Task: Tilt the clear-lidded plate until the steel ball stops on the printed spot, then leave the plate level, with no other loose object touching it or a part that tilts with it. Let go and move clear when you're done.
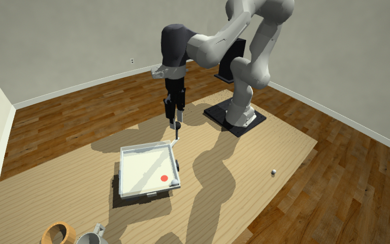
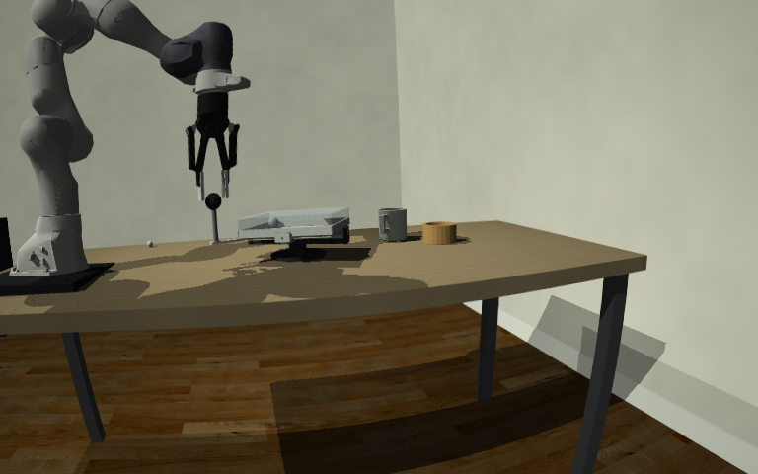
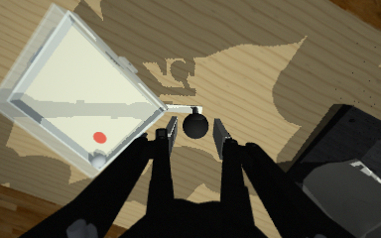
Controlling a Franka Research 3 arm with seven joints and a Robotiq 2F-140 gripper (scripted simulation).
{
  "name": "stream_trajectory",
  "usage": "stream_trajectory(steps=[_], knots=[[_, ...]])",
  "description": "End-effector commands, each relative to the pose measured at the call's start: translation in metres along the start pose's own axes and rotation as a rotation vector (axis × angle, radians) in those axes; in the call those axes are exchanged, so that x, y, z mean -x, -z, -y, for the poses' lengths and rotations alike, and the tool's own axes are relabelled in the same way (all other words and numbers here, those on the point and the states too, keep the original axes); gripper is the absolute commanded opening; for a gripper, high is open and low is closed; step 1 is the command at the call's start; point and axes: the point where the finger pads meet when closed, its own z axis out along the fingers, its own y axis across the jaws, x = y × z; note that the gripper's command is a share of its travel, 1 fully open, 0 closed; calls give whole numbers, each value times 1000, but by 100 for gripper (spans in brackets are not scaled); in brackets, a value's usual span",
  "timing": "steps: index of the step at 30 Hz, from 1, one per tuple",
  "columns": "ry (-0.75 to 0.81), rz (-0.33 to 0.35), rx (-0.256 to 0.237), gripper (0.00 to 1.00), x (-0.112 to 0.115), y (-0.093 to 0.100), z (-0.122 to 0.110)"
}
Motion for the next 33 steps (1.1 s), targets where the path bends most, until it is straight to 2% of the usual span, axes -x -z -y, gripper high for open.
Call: stream_trajectory(steps=[1,17,33], knots=[[-7,0,-1,36,0,-1,1],[-7,0,-1,36,0,-3,1],[-7,0,-1,36,1,-13,0]])
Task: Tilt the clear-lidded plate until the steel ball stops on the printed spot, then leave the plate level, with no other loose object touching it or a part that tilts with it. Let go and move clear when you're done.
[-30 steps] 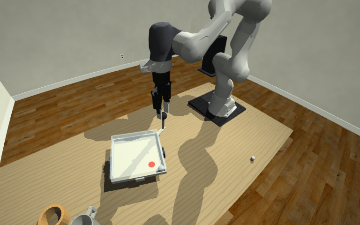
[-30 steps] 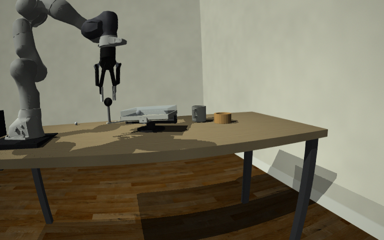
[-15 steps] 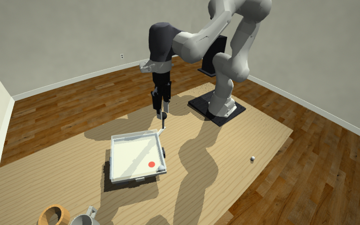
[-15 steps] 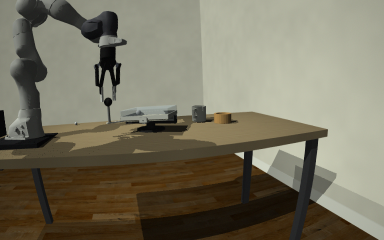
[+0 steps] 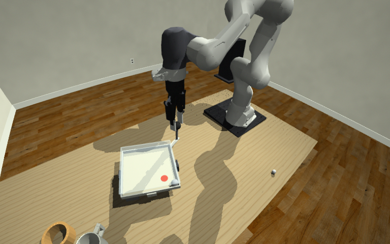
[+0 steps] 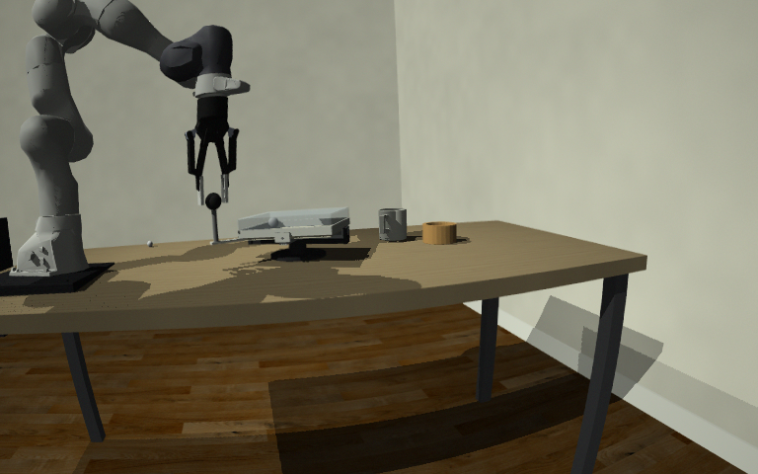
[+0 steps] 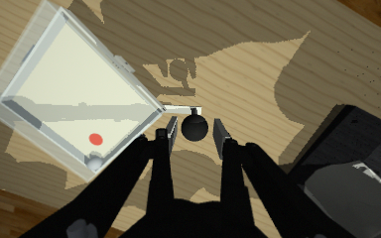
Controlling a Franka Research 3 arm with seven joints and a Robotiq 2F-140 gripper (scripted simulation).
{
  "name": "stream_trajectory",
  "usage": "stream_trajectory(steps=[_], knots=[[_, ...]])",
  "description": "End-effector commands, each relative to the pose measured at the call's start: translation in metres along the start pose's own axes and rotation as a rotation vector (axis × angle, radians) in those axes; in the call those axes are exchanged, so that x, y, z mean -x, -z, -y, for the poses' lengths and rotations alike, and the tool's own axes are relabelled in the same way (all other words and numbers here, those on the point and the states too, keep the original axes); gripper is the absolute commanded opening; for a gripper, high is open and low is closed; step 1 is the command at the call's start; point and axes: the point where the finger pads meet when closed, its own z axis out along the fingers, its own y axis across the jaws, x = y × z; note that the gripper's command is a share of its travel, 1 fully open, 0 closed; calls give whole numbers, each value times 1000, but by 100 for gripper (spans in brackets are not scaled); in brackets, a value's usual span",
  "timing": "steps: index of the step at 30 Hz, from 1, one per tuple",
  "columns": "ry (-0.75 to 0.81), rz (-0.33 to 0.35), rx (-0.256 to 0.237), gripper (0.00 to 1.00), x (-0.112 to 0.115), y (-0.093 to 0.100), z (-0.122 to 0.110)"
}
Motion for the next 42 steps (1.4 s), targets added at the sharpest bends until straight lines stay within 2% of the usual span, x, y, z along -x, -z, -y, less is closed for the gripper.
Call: stream_trajectory(steps=[1,24,42], knots=[[-7,-1,-5,36,0,-4,2],[-7,-1,-5,36,1,-25,2],[-7,-1,-5,36,1,-29,2]])
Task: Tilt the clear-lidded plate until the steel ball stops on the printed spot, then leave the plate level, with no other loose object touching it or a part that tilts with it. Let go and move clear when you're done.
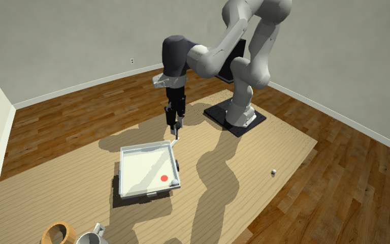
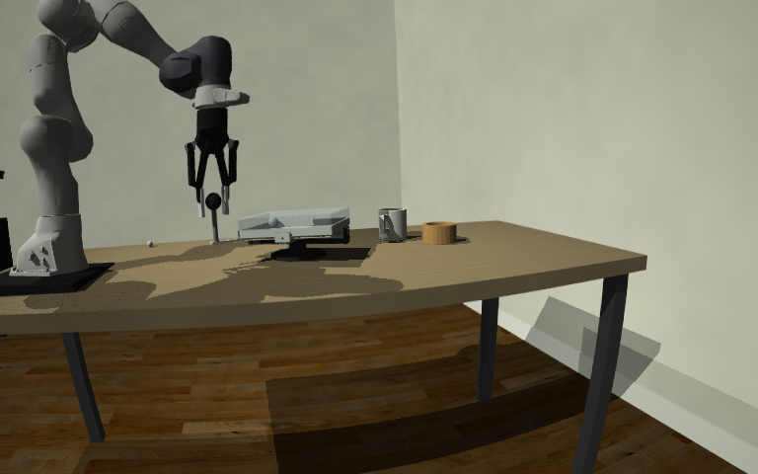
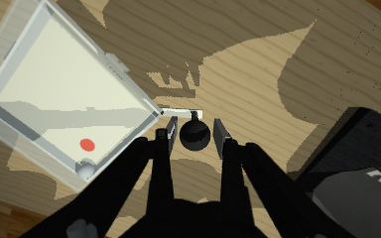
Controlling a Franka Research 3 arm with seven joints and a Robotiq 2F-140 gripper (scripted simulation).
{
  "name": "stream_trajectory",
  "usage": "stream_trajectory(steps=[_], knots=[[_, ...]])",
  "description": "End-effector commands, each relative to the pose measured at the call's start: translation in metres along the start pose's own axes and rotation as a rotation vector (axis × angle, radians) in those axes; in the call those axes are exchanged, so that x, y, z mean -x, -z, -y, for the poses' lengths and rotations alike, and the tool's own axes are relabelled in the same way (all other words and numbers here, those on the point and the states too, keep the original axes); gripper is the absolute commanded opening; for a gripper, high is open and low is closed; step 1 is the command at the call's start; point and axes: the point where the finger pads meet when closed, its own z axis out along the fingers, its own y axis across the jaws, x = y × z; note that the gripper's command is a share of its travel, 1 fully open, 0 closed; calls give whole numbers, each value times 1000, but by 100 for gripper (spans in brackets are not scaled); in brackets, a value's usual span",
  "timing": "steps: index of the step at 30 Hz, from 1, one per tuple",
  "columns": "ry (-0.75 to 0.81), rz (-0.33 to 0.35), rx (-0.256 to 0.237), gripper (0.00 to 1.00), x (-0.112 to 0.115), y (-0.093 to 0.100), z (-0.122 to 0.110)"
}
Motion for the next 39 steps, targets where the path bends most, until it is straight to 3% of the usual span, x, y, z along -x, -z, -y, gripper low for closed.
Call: stream_trajectory(steps=[1,32,33,39], knots=[[-7,1,-3,36,1,-1,1],[-7,1,-3,36,1,-1,1],[-7,1,-3,0,1,-1,1],[-7,1,-3,0,1,-1,1]])
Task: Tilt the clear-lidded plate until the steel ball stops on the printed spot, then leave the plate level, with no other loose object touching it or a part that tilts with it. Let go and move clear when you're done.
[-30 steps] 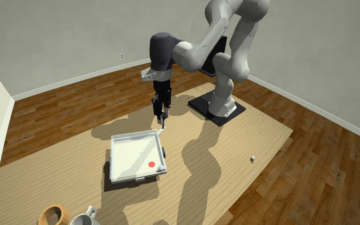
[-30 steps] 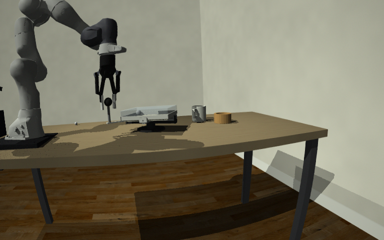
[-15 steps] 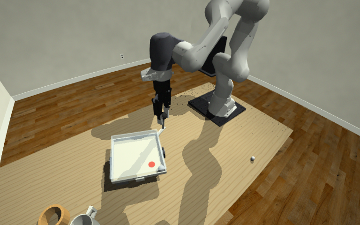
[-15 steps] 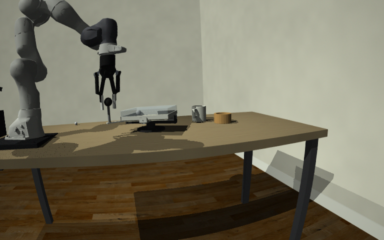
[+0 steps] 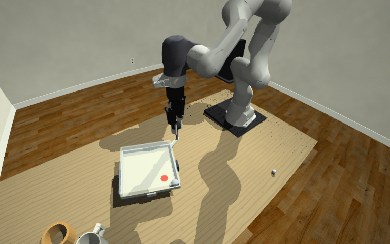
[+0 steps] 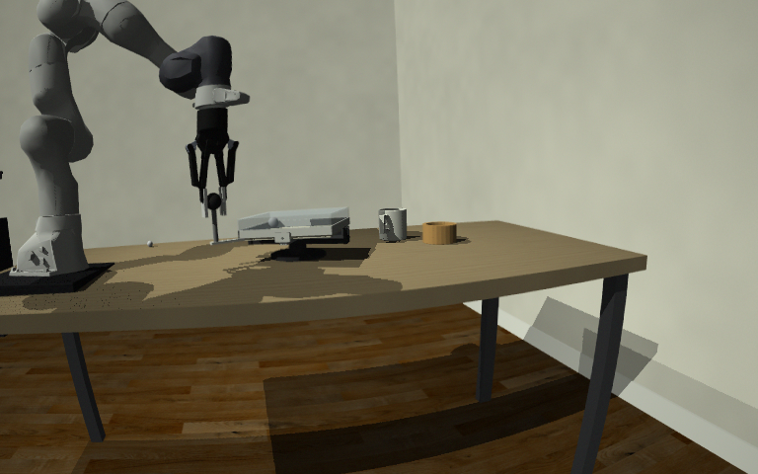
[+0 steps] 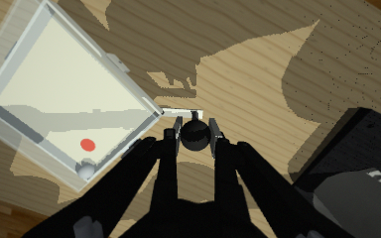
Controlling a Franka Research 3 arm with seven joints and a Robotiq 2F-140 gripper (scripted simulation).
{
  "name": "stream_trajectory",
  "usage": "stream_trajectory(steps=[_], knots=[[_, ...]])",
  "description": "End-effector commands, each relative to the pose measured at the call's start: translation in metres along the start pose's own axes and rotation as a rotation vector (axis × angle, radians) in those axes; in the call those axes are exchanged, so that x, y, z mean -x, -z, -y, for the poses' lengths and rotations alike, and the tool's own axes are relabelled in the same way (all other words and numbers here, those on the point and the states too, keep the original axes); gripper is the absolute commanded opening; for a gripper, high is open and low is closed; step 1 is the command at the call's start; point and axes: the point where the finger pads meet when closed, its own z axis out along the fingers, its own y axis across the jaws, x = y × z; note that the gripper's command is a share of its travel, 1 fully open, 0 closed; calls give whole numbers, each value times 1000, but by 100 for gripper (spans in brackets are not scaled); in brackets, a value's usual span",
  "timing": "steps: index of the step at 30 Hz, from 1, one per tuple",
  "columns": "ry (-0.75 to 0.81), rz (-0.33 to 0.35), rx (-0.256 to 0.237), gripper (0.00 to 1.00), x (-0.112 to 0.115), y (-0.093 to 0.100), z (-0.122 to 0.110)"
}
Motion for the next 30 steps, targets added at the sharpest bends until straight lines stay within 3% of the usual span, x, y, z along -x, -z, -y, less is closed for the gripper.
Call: stream_trajectory(steps=[1,30], knots=[[-7,2,-1,0,1,-1,1],[-7,2,-1,0,-2,-1,1]])
